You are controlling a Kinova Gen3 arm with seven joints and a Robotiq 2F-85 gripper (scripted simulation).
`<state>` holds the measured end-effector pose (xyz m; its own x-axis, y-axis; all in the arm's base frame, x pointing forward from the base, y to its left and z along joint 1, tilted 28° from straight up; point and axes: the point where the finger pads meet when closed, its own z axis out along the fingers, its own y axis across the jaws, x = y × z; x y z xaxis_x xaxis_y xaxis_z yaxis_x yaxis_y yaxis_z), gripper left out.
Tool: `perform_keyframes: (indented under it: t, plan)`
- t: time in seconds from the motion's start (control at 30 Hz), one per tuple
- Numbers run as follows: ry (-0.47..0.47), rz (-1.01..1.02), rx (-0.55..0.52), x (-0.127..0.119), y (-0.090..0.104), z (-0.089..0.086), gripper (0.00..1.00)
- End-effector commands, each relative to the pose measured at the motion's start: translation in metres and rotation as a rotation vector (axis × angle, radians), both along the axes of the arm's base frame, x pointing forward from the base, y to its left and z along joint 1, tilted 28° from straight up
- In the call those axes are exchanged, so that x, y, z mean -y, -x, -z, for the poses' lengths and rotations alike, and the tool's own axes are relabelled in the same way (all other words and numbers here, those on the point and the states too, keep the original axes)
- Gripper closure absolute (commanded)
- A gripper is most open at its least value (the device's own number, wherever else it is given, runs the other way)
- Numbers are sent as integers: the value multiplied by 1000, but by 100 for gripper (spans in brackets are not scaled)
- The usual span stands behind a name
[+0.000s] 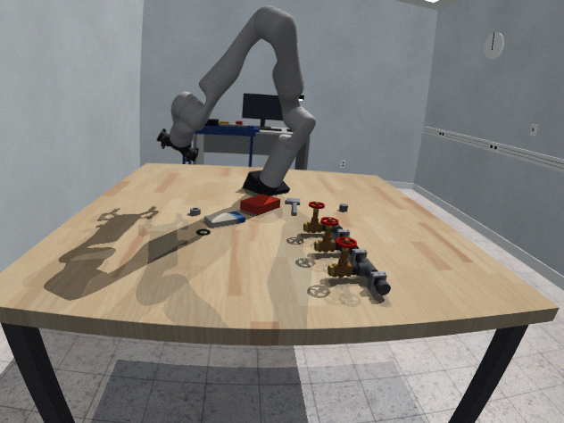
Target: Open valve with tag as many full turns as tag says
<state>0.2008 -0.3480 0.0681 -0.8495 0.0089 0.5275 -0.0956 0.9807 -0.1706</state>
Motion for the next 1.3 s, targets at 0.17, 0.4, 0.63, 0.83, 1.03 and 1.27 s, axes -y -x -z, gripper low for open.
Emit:
perform_keyframes:
  t: [0.17, 0.4, 0.63, 0.83, 1.03, 1.27]
  plan:
    - [1, 1, 1, 1, 0, -1, 0]
    - [1, 1, 1, 1, 0, -1, 0]
    - [1, 1, 2, 0, 0, -1, 0]
    - [-11, 9, 21, -8, -4, -5, 0]
    - [-50, 28, 81, -34, -16, -20, 0]
    - [-105, 49, 165, -71, -32, -42, 0]
